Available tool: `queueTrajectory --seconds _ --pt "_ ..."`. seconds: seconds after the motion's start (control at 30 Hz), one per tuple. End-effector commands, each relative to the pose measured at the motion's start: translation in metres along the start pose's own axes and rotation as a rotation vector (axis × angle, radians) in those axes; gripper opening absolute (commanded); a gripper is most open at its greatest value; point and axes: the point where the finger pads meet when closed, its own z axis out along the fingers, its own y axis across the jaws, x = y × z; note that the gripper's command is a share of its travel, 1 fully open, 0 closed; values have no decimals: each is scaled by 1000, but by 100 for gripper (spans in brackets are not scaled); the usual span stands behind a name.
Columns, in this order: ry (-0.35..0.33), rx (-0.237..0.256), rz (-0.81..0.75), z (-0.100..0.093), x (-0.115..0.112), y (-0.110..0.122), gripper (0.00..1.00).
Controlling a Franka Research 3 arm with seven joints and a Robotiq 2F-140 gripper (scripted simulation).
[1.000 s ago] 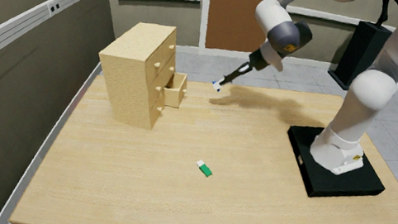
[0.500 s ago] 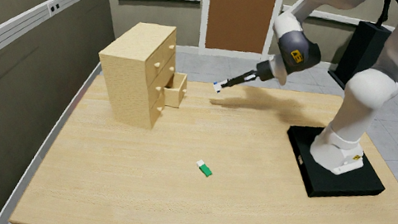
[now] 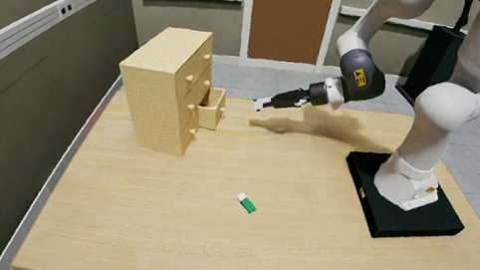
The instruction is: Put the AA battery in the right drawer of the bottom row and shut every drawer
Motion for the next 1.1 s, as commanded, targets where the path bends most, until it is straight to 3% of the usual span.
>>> queueTrajectory --seconds 0.0,0.43,0.93,1.07 --pt "-90 -7 -203 9 -13 4 15" --pt "-90 -7 -203 41 -28 7 15" --pt "-90 -7 -203 96 -53 12 15" --pt "-90 -7 -203 102 -56 13 15"
